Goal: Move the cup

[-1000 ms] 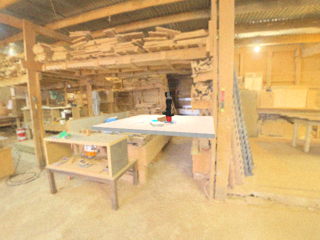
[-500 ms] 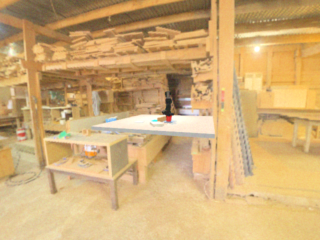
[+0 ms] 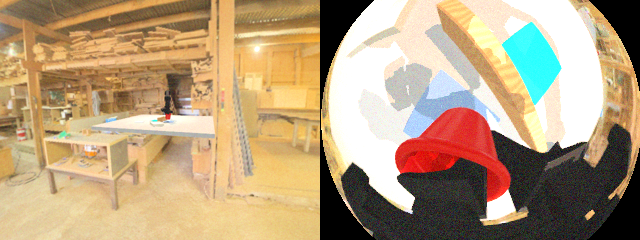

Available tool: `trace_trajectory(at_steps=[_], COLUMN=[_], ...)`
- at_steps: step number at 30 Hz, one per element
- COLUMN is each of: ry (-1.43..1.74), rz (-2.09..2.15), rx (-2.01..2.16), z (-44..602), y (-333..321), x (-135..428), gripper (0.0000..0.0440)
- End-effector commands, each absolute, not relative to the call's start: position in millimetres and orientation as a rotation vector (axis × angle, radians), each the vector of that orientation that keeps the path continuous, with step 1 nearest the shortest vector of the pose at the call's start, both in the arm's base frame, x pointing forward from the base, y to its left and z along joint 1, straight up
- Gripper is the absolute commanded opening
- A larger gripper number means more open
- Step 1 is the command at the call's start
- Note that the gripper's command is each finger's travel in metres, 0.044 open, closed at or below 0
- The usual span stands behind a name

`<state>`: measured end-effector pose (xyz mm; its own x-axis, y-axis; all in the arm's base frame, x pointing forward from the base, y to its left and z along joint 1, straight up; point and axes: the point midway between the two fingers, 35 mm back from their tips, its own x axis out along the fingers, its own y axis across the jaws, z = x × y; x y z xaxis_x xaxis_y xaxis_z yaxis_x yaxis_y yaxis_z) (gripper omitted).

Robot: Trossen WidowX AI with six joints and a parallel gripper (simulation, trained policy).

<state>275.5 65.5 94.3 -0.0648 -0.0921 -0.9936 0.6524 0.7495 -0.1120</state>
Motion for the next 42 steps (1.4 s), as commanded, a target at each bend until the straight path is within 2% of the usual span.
trace_trajectory(at_steps=[1,23,42], ry=[1.492,1.31,1.174], rz=[-0.658,-0.727,-0.796], rx=[0.527,0.735,0.833], z=[110.8,164.4,167.0], y=[62.6,19.2,-38.8], x=[278.1,296.4,304.2], gripper=[0.0001,0.0,0.0])
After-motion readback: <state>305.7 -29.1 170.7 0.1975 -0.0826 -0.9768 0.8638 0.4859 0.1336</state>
